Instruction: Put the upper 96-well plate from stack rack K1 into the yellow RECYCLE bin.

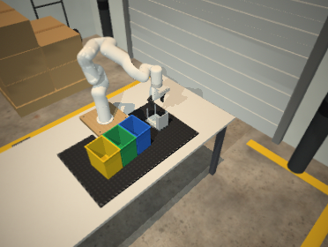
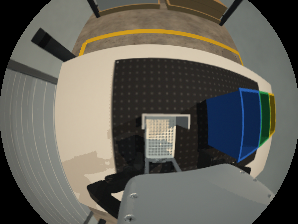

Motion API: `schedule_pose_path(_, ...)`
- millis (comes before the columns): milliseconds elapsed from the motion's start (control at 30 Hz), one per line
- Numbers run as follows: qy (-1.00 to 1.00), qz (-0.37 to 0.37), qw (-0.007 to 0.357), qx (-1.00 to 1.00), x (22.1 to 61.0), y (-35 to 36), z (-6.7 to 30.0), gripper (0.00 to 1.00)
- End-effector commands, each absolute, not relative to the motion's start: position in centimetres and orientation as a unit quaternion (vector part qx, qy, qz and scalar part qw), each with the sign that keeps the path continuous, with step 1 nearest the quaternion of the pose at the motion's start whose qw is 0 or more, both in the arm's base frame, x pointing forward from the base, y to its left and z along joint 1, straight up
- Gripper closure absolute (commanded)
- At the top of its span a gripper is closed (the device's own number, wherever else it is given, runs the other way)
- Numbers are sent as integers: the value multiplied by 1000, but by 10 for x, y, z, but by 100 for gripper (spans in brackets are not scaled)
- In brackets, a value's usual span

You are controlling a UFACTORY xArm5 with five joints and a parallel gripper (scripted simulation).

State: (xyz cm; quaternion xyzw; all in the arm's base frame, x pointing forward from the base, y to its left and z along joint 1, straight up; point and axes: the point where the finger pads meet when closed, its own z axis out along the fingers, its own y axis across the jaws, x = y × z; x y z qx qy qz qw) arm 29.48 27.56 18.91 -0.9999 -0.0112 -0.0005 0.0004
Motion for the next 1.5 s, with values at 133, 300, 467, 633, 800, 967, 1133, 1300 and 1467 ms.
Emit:
schedule_pose_path(133, -11, -2, 1, -1000, 295, 276, 178, 0)
schedule_pose_path(300, -11, -2, 1, -1000, 295, 276, 169, 0)
schedule_pose_path(467, -11, -2, 1, -1000, 295, 276, 164, 0)
schedule_pose_path(633, -11, -2, 1, -1000, 295, 276, 156, 0)
schedule_pose_path(800, -11, -2, 1, -1000, 296, 276, 148, 0)
schedule_pose_path(967, -11, -2, 1, -1000, 296, 276, 143, 0)
schedule_pose_path(1133, -11, -2, 1, -1000, 296, 276, 134, 0)
schedule_pose_path(1300, -11, -2, 1, -1000, 296, 276, 126, 0)
schedule_pose_path(1467, -11, -2, 1, -1000, 296, 276, 119, 0)
